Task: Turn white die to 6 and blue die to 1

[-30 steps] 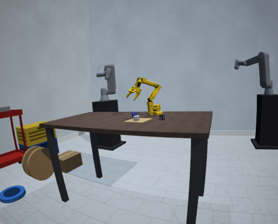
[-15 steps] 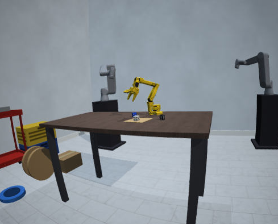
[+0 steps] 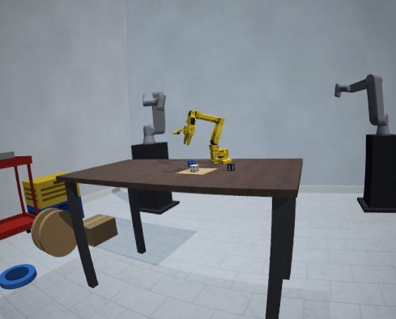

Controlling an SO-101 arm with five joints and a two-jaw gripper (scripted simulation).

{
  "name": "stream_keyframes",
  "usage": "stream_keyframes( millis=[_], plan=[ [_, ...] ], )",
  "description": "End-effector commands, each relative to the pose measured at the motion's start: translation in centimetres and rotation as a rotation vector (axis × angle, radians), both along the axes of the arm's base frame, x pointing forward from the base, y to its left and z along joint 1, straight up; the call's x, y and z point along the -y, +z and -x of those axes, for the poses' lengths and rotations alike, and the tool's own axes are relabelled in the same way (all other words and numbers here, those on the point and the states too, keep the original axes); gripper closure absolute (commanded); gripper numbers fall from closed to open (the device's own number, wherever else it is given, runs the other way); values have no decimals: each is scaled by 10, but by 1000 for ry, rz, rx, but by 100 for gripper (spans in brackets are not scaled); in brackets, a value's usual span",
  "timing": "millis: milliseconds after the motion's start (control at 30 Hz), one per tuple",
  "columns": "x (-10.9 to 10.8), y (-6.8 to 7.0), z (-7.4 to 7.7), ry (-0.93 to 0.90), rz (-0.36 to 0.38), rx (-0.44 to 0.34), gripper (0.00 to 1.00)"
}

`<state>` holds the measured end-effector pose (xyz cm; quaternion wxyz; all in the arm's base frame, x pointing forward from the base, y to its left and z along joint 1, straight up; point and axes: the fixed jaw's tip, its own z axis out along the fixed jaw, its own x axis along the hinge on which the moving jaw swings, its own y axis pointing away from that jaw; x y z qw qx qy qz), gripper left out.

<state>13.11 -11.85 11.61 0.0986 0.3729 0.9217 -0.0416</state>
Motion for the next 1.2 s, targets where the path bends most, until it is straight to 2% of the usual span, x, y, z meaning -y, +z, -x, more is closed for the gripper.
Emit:
stream_keyframes(
  millis=[0, 667, 800, 1000, 1067, 1167],
  plan=[
    [1, 7, -5, -35, 11, 29, 65],
    [1, 3, -6, -96, -20, 17, 65],
    [1, -7, -6, -96, -61, -32, 65],
    [-1, -32, -3, -98, -171, -159, 65],
    [-1, -32, -3, -98, -171, -159, 65],
    [-4, -45, -1, -99, -231, -228, 65]
  ],
)
